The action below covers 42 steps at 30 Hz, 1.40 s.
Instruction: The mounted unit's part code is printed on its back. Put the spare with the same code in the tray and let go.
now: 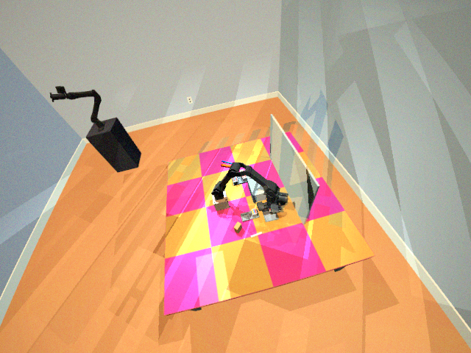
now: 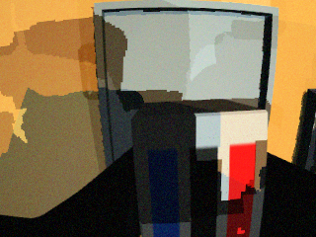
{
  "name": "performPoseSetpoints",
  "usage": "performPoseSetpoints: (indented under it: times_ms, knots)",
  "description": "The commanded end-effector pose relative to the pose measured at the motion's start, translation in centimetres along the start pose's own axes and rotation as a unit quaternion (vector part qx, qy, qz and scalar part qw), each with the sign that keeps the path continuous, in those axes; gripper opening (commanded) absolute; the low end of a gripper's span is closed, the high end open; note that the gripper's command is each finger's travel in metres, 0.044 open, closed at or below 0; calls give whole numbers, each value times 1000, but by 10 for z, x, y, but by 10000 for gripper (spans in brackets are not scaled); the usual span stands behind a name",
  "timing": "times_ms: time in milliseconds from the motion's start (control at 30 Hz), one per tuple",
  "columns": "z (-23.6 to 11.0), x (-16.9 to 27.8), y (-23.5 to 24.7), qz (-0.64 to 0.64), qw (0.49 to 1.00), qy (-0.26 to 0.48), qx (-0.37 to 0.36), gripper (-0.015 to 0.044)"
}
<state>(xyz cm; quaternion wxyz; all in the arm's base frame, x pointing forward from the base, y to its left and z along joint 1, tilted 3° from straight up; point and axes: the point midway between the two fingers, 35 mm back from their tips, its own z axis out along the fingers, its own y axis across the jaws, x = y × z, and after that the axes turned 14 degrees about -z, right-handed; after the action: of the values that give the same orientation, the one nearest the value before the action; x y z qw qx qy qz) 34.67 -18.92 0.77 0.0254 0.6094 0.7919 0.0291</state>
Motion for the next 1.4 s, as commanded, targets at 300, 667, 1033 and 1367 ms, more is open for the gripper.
performPoseSetpoints:
  times_ms: [300,667,1033,1367]
  knots:
    - [15,3,-3,2,1000,1,1,0]
    - [27,5,-4,2,1000,2,1,0]
    - [29,4,-4,0,1000,0,0,131]
    - [29,4,-4,0,1000,0,0,394]
